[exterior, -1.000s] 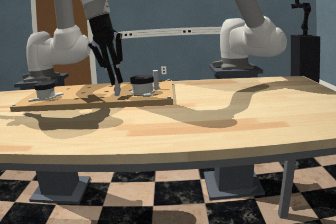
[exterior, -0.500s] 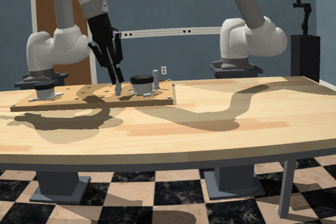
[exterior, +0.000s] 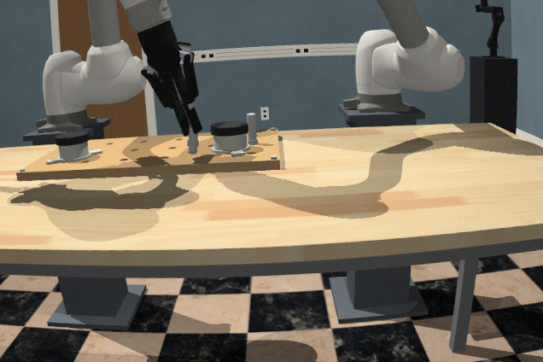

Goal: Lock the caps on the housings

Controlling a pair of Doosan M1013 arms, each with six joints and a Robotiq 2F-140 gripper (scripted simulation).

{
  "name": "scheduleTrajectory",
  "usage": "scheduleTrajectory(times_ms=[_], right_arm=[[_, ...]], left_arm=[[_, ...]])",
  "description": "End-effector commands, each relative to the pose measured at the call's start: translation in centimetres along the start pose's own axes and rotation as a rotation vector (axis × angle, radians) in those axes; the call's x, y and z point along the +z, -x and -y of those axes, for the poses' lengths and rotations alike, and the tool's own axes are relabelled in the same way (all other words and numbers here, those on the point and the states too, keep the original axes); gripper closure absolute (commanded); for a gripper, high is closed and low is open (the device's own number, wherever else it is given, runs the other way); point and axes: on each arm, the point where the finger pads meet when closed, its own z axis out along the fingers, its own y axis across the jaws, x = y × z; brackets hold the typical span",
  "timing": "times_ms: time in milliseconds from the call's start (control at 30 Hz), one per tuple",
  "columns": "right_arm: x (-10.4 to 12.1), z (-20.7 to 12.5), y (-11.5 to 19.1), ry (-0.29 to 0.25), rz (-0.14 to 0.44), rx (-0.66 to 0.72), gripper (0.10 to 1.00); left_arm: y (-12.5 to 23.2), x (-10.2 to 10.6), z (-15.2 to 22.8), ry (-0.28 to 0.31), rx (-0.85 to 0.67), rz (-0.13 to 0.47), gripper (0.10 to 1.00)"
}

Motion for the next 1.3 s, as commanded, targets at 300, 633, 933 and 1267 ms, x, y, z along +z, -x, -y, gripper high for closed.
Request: scheduleTrajectory(times_ms=[300, 633, 933, 1267], right_arm=[[-0.1, 0.0, 0.0, 0.000, -0.001, 0.000, 0.098], [-0.1, 0.0, 0.0, 0.000, -0.001, 0.000, 0.098], [-0.1, 0.0, 0.0, 0.000, -0.001, 0.000, 0.098], [-0.1, 0.0, 0.0, 0.000, -0.001, 0.000, 0.098]], left_arm=[[0.2, -0.4, -0.6, -0.003, 0.104, -0.120, 0.999], [0.3, -0.6, -1.1, -0.004, 0.189, -0.217, 0.999], [0.5, -0.8, -1.7, -0.009, 0.305, -0.352, 0.999], [0.6, -1.0, -2.3, -0.008, 0.409, -0.472, 0.999]])
